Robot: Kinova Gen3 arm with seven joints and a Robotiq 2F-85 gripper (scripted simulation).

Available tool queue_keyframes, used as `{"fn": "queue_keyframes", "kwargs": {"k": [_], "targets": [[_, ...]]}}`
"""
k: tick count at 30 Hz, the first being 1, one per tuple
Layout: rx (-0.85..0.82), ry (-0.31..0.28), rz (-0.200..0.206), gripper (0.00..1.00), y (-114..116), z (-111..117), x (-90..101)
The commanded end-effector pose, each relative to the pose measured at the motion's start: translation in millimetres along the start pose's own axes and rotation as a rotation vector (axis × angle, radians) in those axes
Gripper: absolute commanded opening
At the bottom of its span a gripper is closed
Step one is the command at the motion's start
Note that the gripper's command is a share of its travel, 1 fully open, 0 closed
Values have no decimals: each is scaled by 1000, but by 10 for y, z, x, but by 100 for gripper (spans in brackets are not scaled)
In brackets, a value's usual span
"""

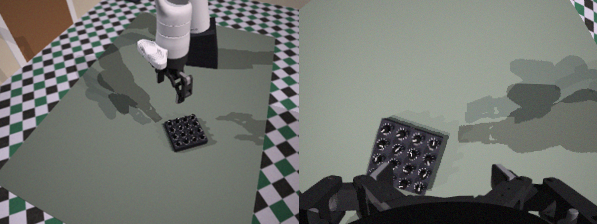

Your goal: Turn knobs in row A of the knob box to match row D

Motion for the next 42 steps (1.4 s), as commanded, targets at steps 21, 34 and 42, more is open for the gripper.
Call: {"fn": "queue_keyframes", "kwargs": {"k": [21, 34, 42], "targets": [[9, 16, 27, 100, -74, 3, 289], [9, 16, 27, 100, -74, 3, 289], [9, 16, 27, 100, -74, 3, 289]]}}
Point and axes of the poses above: the point where the finger pads meet when closed, its own x axis back along the fingers, its own y axis across the jaws, z = x × y, the point moved 8 cm from there along x, back along the fingers, and after that the axes turned 6 degrees about x, right-handed, at the moved point
